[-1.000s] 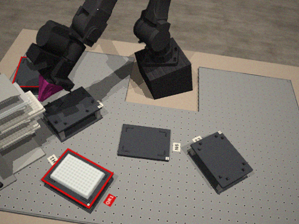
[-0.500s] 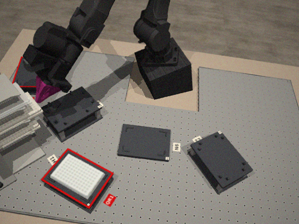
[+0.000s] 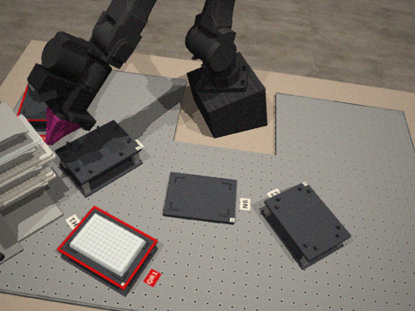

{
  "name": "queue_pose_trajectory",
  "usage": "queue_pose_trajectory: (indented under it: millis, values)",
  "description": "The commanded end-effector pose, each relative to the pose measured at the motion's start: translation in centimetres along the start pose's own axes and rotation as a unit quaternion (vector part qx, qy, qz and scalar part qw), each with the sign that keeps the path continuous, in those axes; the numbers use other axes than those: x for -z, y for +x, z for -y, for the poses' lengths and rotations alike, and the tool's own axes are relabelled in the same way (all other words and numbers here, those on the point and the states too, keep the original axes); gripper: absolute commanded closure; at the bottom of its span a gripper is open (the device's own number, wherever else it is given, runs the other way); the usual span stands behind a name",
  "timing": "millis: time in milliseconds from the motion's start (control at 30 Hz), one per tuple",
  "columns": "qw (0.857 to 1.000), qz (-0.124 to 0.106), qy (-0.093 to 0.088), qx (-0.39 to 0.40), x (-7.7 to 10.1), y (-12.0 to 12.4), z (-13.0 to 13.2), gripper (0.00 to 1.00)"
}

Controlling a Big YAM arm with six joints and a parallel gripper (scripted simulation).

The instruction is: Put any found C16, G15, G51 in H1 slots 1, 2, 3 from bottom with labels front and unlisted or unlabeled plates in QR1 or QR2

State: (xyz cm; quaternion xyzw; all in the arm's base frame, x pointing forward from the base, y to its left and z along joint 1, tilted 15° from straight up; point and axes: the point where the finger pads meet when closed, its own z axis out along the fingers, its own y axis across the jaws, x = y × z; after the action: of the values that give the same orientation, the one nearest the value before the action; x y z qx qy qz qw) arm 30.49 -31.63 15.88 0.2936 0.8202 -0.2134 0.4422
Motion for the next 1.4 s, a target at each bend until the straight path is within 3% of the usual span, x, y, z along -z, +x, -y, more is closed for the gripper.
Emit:
queue_pose_trajectory:
  millis: [0, 1367]
  values:
    - [0.999, 0.041, -0.001, -0.002, -0.3, -4.5, -0.2, 1.0]
    - [0.999, 0.041, -0.001, -0.002, -1.5, -5.7, -0.2, 1.0]
